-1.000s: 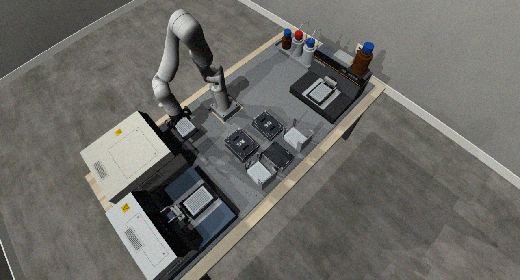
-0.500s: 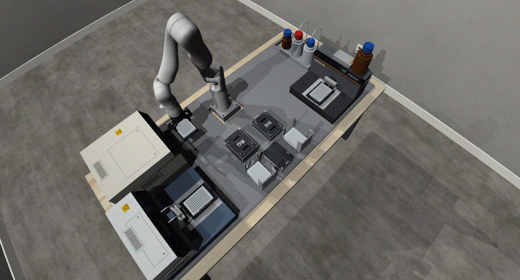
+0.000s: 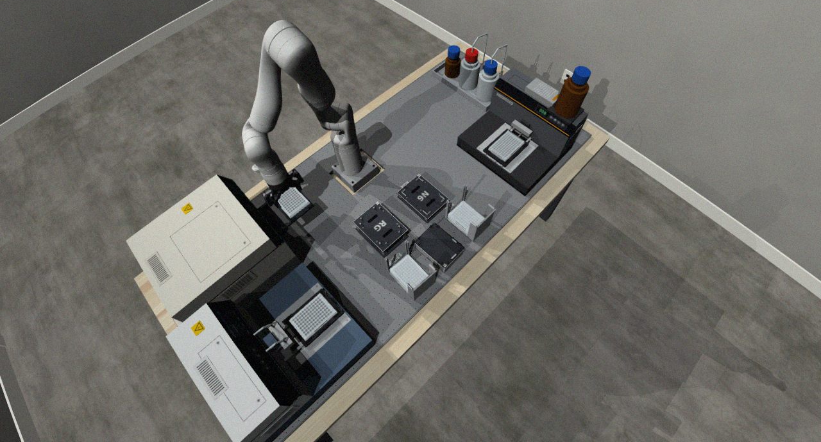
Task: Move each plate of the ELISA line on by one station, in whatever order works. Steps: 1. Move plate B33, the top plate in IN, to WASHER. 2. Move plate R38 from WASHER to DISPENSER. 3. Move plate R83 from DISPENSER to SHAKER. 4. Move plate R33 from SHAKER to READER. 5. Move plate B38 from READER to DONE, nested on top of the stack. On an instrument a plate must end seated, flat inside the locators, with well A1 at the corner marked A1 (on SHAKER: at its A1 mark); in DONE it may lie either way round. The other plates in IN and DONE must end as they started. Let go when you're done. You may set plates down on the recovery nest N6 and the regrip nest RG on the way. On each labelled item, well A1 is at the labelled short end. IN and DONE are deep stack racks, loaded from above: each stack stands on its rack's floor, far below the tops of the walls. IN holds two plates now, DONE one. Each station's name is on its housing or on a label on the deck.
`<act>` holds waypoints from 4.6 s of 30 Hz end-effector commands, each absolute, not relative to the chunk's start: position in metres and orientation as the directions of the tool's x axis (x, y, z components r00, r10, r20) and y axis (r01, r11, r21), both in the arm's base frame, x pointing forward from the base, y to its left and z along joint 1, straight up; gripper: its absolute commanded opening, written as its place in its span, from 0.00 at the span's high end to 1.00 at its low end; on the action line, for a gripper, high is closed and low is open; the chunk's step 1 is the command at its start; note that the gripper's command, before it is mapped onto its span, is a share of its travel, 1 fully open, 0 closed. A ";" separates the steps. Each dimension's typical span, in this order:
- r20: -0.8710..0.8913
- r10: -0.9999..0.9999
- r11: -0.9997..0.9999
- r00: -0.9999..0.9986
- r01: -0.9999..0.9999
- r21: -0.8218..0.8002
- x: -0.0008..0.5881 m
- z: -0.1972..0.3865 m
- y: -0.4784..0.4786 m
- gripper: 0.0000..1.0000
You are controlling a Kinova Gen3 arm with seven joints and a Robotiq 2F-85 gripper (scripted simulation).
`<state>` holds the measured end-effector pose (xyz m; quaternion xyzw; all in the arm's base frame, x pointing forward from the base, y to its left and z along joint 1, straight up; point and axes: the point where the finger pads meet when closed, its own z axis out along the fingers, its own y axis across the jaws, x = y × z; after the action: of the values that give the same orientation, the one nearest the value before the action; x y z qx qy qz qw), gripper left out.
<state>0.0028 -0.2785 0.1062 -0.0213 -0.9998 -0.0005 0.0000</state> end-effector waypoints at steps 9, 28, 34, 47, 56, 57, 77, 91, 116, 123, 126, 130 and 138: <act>0.000 0.043 0.999 -0.999 0.043 0.000 0.003 0.107 -0.279 0.06; 0.000 0.043 0.999 -0.999 0.043 0.000 0.003 0.103 -0.279 0.06; 0.000 0.043 0.999 -0.999 0.043 0.000 0.003 0.101 -0.279 0.06; 0.000 0.043 0.999 -0.999 0.043 0.000 0.003 0.097 -0.279 0.06; 0.000 0.043 0.999 -0.999 0.043 0.000 0.003 0.096 -0.279 0.06; 0.000 0.043 0.999 -0.999 0.043 0.000 0.003 0.096 -0.279 0.06; 0.000 0.043 0.999 -0.999 0.043 0.000 0.003 0.096 -0.279 0.00; 0.000 0.043 0.999 -0.999 0.043 0.000 0.003 0.108 -0.279 0.00; 0.000 0.043 0.999 -0.999 0.043 0.000 0.003 0.138 -0.279 0.00; 0.000 0.043 0.999 -0.999 0.043 0.000 0.003 0.145 -0.279 0.00; 0.000 0.043 0.999 -0.999 0.043 0.000 0.003 0.149 -0.279 0.00; 0.000 0.043 0.999 -0.999 0.043 0.000 0.003 0.154 -0.279 0.00; 0.000 0.043 0.999 -0.999 0.043 0.000 0.003 0.164 -0.279 0.00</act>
<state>0.0028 -0.2786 0.1609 -0.0212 -0.9998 -0.0005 -0.0004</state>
